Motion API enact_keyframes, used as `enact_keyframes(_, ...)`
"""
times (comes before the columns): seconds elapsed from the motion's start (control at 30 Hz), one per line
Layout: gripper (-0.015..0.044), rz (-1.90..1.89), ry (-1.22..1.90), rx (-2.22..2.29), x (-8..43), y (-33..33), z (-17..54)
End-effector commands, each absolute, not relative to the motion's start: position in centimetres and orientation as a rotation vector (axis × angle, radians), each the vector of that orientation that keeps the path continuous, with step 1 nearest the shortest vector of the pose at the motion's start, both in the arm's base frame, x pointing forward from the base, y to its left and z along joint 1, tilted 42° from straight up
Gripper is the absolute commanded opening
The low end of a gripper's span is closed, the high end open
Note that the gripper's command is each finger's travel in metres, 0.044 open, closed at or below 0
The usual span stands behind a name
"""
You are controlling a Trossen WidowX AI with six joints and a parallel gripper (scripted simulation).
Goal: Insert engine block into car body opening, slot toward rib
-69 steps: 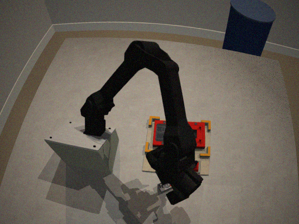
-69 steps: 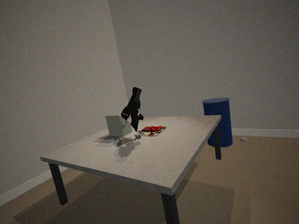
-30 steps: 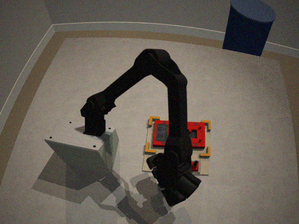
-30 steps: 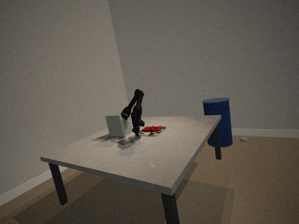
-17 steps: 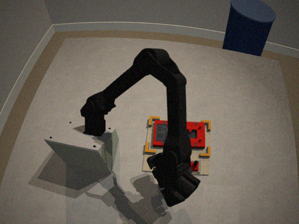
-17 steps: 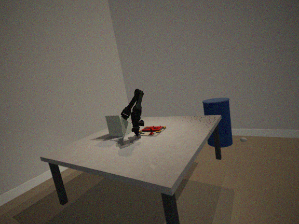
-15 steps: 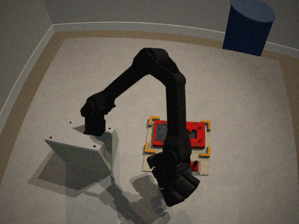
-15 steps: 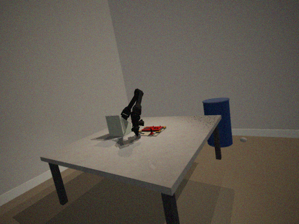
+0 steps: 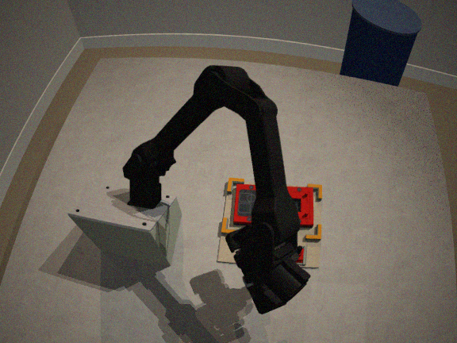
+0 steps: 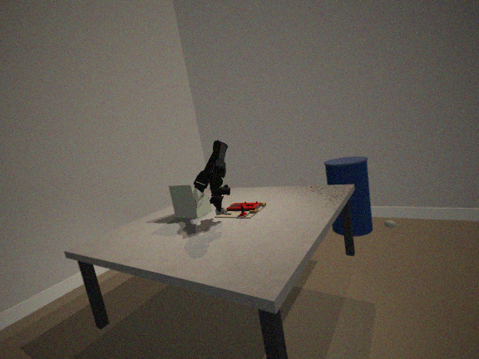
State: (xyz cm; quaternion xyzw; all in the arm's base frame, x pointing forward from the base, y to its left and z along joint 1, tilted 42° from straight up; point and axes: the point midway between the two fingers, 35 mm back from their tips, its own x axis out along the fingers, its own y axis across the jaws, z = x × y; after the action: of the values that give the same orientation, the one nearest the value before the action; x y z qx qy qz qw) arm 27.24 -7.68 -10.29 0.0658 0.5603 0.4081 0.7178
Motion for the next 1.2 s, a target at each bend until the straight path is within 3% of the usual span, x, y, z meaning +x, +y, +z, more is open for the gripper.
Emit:
enact_keyframes(0.0, 0.0, 0.904, 1.237, 0.13, 27.4, -8.5, -9.5)
enact_keyframes(0.73, 0.0, 0.934, 1.235, 0.107, 26.8, -12.4, -4.0)
enact_keyframes(1.17, 0.0, 0.881, 1.28, 0.148, 28.5, -10.1, -3.1)
